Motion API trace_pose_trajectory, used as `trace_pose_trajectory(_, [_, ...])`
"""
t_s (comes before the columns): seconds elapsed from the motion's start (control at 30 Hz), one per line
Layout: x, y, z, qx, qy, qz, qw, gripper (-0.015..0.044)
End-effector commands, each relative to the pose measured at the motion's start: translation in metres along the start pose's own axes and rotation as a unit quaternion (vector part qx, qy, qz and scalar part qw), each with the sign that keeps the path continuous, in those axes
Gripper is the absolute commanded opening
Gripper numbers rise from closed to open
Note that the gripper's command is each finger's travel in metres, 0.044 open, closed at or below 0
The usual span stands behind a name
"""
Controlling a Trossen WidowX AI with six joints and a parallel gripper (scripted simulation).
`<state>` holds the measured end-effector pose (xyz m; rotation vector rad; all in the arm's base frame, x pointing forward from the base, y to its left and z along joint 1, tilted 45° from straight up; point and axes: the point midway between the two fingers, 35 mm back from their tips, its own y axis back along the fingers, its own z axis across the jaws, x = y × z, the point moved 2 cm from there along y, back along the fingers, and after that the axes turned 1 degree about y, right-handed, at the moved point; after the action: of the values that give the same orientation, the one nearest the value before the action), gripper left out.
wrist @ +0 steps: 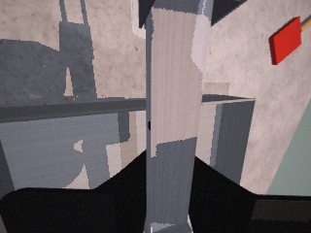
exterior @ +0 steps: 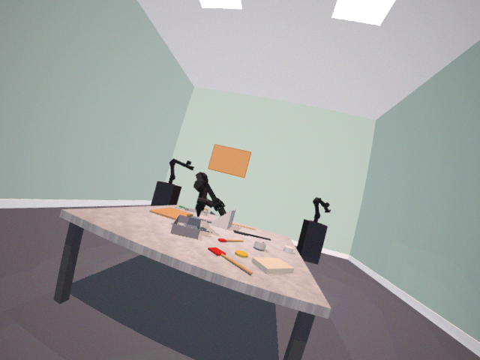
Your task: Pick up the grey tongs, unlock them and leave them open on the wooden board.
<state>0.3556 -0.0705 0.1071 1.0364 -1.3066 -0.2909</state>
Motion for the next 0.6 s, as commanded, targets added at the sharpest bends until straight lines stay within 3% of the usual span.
trace_pose_trajectory(0.0, [0.0023,0.0022,-0.0063,-0.019,-0.02,-0.001,1.0,-0.015])
trace_pose_trajectory(0.57, [0.0018,-0.0007,-0.0087,-0.142,-0.084,0.005,0.986,-0.015])
